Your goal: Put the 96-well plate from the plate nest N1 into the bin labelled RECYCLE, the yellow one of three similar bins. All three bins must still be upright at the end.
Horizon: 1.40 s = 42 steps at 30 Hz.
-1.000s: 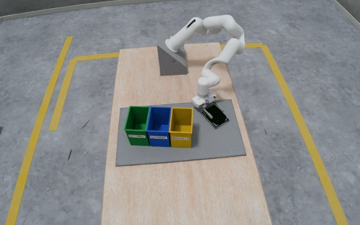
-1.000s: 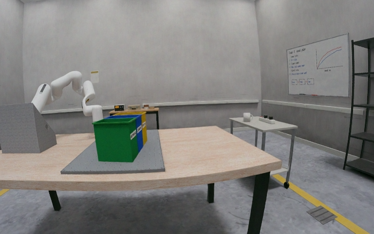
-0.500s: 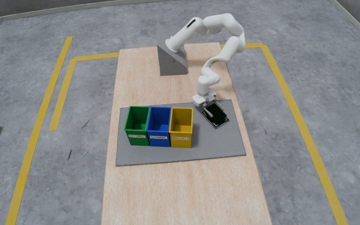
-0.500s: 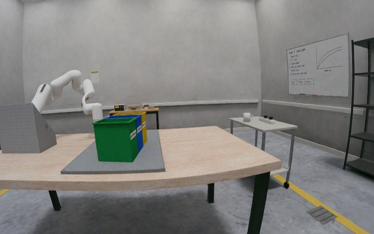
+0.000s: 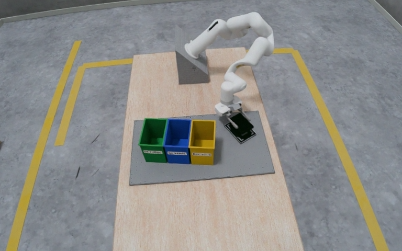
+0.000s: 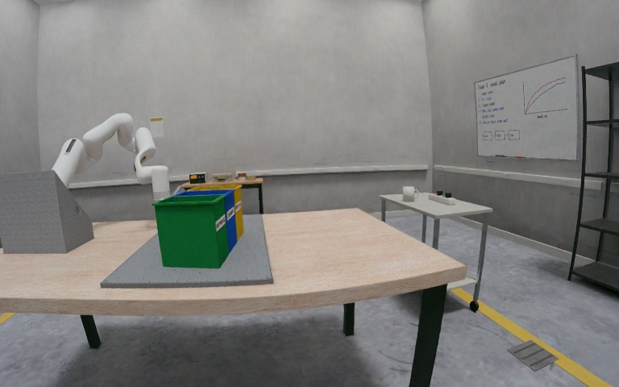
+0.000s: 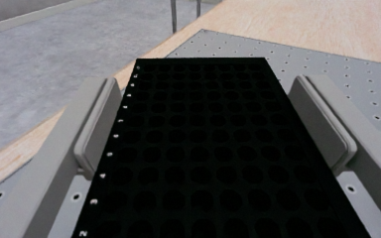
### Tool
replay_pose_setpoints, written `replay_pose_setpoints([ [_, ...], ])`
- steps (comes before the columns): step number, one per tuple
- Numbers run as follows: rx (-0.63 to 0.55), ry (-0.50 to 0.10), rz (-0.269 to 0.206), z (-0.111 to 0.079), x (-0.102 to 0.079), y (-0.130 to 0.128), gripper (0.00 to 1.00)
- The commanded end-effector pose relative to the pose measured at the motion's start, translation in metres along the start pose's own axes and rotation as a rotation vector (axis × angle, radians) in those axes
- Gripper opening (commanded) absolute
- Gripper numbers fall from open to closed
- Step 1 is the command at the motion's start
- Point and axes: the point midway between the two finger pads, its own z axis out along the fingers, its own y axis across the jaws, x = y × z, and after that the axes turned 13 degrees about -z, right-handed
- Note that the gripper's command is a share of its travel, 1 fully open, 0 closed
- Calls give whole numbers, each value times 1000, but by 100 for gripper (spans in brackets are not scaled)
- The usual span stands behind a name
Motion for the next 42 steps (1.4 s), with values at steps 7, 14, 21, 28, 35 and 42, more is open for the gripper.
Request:
replay_pose_setpoints([
  [7,0,-3,-1,1,-17,-4,0],
  [14,0,-3,-1,1,-27,-6,0],
  [21,0,-3,-1,1,-38,-9,0],
  [28,0,-3,-2,1,-46,-11,0],
  [35,0,-3,-2,1,-58,-13,0],
  [42,0,-3,-2,1,-66,-15,0],
])
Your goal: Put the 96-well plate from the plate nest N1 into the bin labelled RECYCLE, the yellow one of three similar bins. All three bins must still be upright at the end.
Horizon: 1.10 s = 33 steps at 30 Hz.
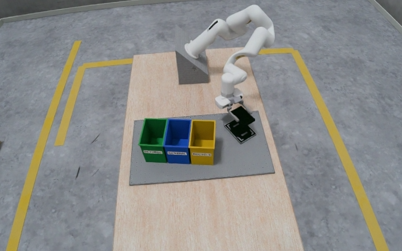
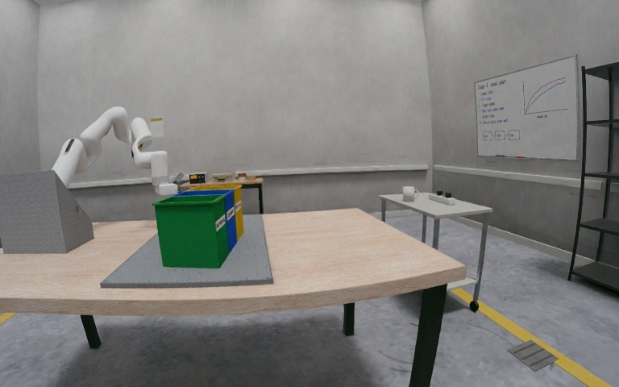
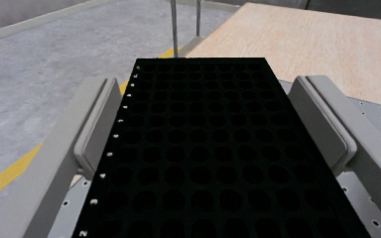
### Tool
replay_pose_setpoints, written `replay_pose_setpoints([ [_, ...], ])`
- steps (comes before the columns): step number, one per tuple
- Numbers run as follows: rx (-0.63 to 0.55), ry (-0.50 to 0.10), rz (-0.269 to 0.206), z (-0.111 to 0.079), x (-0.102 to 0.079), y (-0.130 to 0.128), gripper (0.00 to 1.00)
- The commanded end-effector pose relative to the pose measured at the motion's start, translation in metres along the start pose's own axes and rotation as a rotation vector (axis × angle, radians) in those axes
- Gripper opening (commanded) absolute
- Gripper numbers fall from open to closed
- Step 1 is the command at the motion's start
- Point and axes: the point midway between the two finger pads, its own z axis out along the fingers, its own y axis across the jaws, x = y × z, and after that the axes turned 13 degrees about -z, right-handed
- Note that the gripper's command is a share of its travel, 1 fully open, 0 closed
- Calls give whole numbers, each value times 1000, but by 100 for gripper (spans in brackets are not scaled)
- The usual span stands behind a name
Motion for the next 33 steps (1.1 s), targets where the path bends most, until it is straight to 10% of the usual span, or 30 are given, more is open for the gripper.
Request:
replay_pose_setpoints([
  [1,0,-3,-1,1,-6,-1,0],
  [33,0,-3,-2,1,-53,-12,0],
])
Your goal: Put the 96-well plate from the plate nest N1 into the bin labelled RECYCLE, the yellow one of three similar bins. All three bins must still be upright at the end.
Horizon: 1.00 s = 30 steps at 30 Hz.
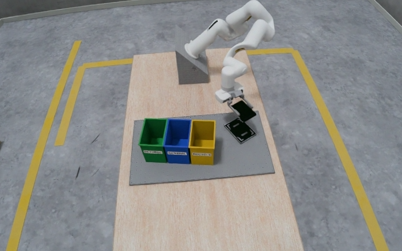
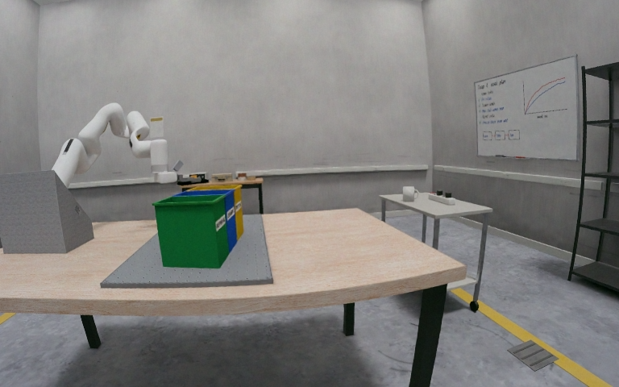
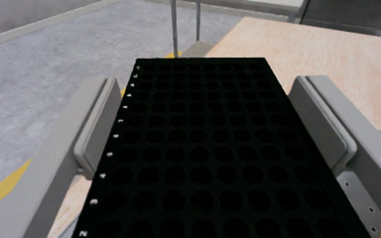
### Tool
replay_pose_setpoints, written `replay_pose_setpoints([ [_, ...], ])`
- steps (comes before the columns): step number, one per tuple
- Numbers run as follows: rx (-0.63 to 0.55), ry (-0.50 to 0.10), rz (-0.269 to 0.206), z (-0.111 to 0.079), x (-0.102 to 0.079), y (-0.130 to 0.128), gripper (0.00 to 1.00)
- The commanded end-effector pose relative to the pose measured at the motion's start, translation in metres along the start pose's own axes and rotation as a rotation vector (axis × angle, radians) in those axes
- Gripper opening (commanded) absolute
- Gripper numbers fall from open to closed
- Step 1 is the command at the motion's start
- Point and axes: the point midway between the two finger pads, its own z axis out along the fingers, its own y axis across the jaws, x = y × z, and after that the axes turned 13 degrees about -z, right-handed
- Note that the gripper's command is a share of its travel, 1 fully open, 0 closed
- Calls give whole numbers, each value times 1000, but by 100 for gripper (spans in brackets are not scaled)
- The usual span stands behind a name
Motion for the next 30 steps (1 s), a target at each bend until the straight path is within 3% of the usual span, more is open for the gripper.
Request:
replay_pose_setpoints([
  [1,0,-3,-2,1,-6,-1,0],
  [15,0,-3,-2,1,-29,-7,0],
  [27,0,-3,-2,1,-29,-7,0],
  [30,97,19,-2,1,-26,-16,0],
])
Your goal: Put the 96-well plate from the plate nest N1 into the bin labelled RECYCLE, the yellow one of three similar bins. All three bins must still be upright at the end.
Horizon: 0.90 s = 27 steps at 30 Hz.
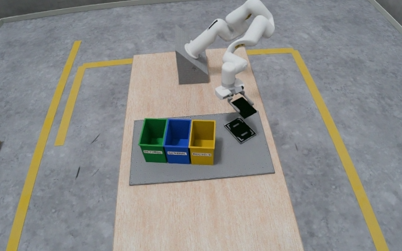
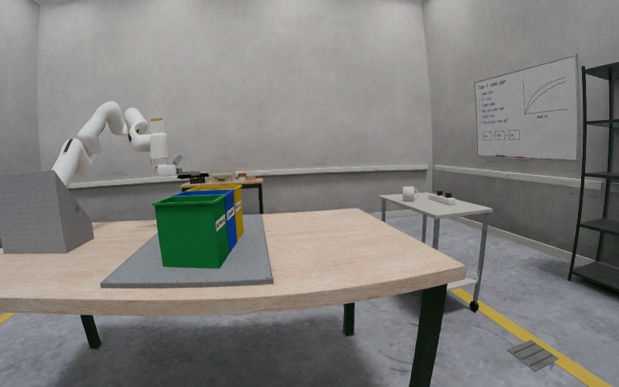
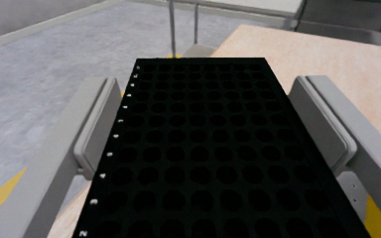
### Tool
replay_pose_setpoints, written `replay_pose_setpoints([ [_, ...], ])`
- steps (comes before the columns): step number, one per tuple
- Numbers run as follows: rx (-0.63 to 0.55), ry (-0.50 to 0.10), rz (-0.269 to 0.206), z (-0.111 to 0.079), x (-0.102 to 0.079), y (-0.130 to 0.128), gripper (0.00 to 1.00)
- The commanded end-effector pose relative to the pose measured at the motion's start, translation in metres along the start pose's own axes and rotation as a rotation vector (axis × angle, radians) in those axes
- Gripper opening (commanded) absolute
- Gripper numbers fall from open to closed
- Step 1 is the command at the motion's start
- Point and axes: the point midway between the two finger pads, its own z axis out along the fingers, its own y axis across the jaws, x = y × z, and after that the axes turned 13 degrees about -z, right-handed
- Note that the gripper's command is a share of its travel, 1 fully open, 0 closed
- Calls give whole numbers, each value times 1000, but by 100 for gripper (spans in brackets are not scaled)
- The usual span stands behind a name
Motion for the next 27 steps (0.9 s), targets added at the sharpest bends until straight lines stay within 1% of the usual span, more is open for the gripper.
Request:
replay_pose_setpoints([
  [1,115,23,-2,1,1,-12,0],
  [3,180,38,-2,1,3,-18,0],
  [5,180,38,-2,1,3,-18,0],
  [18,602,135,-1,2,14,-60,0],
  [20,620,139,-1,2,16,-66,0],
  [22,620,139,-1,2,16,-66,0],
  [27,620,139,-1,2,20,-83,0],
])
